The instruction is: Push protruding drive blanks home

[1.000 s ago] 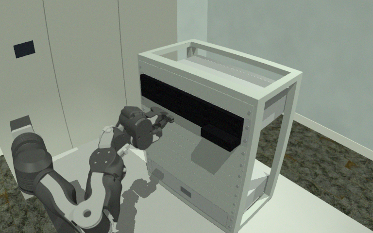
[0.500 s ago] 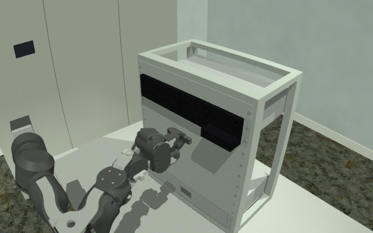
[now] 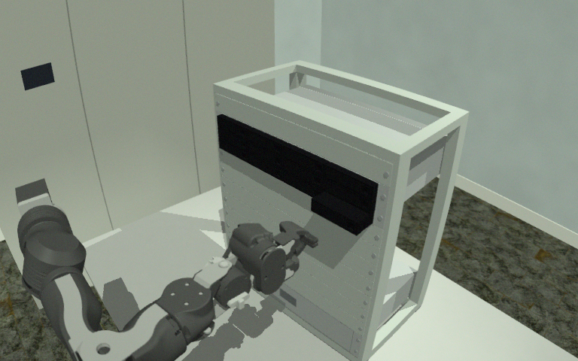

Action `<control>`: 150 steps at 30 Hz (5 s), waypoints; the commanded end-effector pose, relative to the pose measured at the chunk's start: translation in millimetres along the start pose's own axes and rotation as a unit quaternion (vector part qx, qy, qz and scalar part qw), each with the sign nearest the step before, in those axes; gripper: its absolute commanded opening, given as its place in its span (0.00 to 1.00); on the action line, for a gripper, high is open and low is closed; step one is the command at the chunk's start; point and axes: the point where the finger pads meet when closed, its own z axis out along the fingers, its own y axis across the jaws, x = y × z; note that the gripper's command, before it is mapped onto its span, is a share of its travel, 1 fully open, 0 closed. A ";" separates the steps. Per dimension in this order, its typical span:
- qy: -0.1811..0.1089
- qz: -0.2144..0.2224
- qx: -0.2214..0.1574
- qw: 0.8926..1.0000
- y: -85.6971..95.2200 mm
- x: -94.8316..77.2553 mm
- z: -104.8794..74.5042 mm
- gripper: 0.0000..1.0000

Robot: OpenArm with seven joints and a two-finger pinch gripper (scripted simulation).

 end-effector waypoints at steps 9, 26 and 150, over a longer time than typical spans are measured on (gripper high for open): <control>0.002 0.000 -0.003 1.000 1.1 0.6 33.2 0.00; 0.002 0.000 -0.002 1.000 1.2 1.0 64.2 0.00; 0.001 0.001 -0.002 1.000 0.8 4.7 102.7 0.00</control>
